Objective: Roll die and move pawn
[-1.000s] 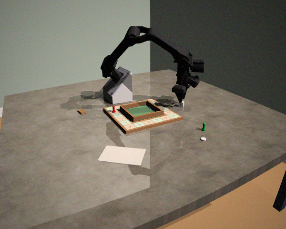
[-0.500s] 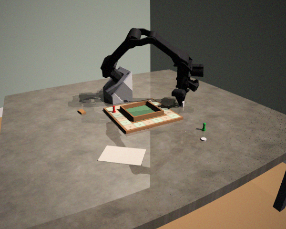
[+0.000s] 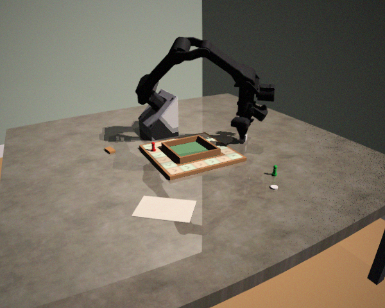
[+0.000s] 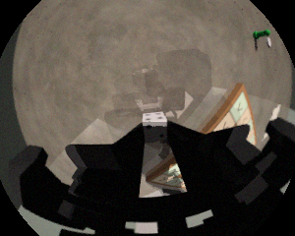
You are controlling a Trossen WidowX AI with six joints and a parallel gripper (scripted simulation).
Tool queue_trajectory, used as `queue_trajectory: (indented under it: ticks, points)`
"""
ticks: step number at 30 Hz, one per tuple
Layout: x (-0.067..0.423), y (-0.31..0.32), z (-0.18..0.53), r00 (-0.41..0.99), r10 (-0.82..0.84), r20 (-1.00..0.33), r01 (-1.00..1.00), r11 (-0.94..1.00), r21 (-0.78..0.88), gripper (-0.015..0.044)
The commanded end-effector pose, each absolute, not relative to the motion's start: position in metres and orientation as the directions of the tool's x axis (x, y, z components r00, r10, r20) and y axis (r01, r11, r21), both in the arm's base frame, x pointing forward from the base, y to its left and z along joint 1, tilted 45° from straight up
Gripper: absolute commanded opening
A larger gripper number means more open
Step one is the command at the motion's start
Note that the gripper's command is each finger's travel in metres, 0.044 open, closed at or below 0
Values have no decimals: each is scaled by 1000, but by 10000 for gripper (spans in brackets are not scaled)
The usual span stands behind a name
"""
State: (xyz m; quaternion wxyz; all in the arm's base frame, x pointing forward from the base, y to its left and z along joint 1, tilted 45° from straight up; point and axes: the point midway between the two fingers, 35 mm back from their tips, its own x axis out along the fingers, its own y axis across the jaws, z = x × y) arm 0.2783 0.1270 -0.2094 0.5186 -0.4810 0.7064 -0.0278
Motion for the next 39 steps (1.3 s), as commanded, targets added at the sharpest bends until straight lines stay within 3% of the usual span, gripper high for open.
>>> queue_trajectory:
  ticks: [1, 15, 39]
  points:
    - [283, 156, -187, 18, -693, -721, -643, 544, -539, 0]
    - [276, 206, -130, 16, -693, -721, -646, 543, -536, 0]
    - [301, 105, -51, 19, -685, -728, -924, 266, -275, 0]
